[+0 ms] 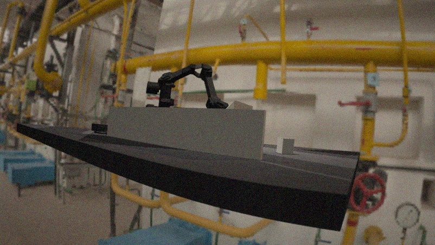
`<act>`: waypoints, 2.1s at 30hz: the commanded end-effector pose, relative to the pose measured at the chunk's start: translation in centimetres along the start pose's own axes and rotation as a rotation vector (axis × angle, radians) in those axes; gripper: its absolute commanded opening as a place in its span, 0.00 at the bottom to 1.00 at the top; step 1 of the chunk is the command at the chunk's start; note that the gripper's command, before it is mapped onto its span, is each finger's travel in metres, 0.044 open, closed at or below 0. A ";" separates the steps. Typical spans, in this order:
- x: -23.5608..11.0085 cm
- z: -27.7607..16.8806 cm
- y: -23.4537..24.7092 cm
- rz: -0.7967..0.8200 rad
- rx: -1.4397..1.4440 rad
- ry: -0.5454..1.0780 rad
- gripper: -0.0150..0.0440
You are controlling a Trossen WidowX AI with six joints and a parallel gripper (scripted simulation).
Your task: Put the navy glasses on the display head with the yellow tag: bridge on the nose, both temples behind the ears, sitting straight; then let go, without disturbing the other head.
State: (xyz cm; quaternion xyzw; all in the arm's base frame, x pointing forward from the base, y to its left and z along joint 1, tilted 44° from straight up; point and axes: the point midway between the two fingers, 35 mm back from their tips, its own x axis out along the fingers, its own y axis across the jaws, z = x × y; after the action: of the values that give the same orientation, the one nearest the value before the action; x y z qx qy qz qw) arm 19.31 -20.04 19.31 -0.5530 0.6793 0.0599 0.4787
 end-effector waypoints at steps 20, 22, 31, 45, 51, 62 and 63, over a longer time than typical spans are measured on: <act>-0.1 -1.1 0.2 -0.006 0.002 -0.001 0.25; -0.1 -1.0 0.2 -0.005 0.002 -0.001 0.25; -0.1 -0.9 0.2 -0.005 0.002 -0.001 0.25; -0.1 -0.2 0.2 -0.005 0.002 -0.002 0.25; -1.6 0.1 0.1 -0.002 0.003 -0.005 0.25; -6.0 0.4 0.2 -0.002 0.002 -0.005 0.25; -6.0 0.4 0.2 -0.002 0.002 -0.005 0.25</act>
State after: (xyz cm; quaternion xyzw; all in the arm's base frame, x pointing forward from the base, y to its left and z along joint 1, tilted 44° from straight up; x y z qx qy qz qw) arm 19.07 -15.85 22.91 -0.5530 0.6766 0.0634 0.4820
